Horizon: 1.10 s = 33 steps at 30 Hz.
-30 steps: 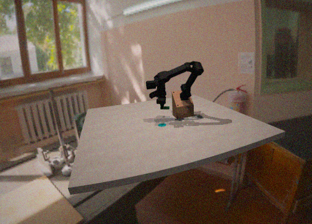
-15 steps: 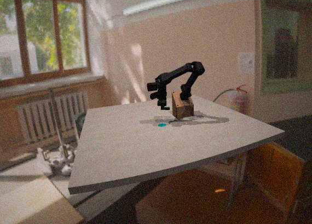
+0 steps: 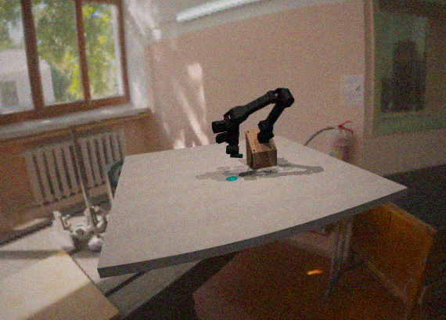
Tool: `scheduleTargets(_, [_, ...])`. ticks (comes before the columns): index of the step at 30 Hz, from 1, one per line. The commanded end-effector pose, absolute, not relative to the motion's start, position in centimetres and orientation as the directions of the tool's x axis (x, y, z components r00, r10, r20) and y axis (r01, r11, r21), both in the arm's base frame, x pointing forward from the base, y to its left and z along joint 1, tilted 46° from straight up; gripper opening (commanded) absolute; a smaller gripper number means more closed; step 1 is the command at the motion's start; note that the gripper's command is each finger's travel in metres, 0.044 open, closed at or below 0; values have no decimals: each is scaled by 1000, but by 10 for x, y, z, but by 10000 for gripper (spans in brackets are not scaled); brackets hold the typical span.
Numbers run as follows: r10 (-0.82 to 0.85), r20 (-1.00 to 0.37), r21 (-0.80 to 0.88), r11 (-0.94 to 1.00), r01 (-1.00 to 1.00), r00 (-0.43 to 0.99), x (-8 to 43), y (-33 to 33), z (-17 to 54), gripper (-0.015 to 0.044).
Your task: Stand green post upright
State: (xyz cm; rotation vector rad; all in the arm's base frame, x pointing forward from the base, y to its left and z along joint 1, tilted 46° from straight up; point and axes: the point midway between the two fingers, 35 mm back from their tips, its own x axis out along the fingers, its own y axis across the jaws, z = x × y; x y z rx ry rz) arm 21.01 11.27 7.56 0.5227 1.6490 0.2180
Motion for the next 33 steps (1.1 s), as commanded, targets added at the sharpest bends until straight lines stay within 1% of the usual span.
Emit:
scheduleTargets(1, [436, -898, 416, 885, 211, -58, 209, 113, 73, 23])
scheduleTargets(33, [281, -959, 282, 938, 203, 37, 205, 112, 59, 23])
